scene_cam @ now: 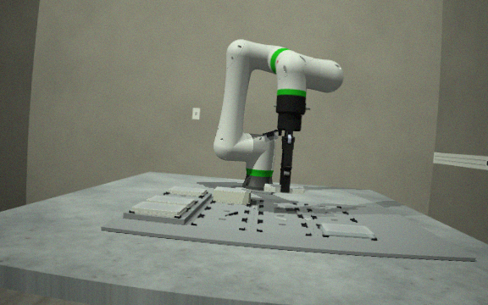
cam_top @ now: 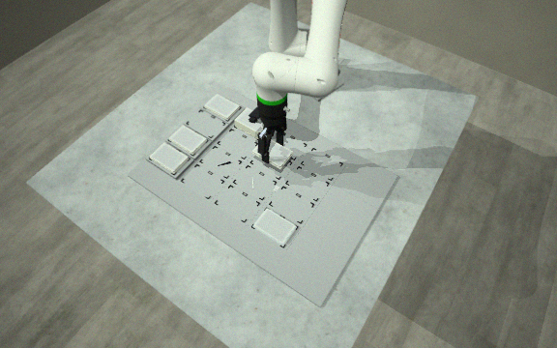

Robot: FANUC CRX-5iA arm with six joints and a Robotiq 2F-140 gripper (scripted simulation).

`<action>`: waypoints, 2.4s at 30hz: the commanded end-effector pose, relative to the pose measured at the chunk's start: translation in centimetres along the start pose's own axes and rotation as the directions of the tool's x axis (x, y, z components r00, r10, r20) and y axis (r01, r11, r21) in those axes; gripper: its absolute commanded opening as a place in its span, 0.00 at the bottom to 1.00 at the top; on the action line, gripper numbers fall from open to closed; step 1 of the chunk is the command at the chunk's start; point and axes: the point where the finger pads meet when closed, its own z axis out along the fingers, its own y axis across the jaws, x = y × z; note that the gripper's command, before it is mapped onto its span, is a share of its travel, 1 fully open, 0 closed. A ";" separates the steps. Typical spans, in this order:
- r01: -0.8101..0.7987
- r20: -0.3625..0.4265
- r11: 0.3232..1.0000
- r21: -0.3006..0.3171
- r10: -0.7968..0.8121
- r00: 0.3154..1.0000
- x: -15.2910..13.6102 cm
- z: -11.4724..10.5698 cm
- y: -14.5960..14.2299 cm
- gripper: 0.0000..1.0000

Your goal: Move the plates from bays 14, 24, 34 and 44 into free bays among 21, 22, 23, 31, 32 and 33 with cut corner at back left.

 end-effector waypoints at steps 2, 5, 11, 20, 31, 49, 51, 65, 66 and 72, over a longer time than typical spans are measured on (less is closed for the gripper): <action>0.000 0.000 1.000 0.002 0.000 1.000 -0.8 -0.1 -0.1 0.10; 0.000 0.000 1.000 0.002 0.000 1.000 -1.4 -0.1 -0.1 0.10; 0.000 0.000 1.000 0.002 0.000 1.000 -3.0 -0.1 -0.1 0.10; 0.000 0.000 1.000 0.002 0.000 1.000 -4.8 -0.1 -0.1 0.10; 0.000 0.000 1.000 0.002 0.000 1.000 -7.8 -0.1 -0.1 0.10; 0.000 0.000 1.000 0.002 0.000 1.000 -12.0 -0.1 -0.1 0.10; 0.000 0.000 1.000 0.002 0.000 1.000 -12.6 -0.1 -0.1 0.10; 0.000 0.000 1.000 0.002 0.000 1.000 -15.9 -0.1 -0.1 0.10; 0.000 0.000 1.000 0.002 0.000 1.000 -15.9 -0.1 -0.1 0.10; 0.000 0.000 1.000 0.002 0.000 1.000 -15.9 -0.1 -0.1 0.10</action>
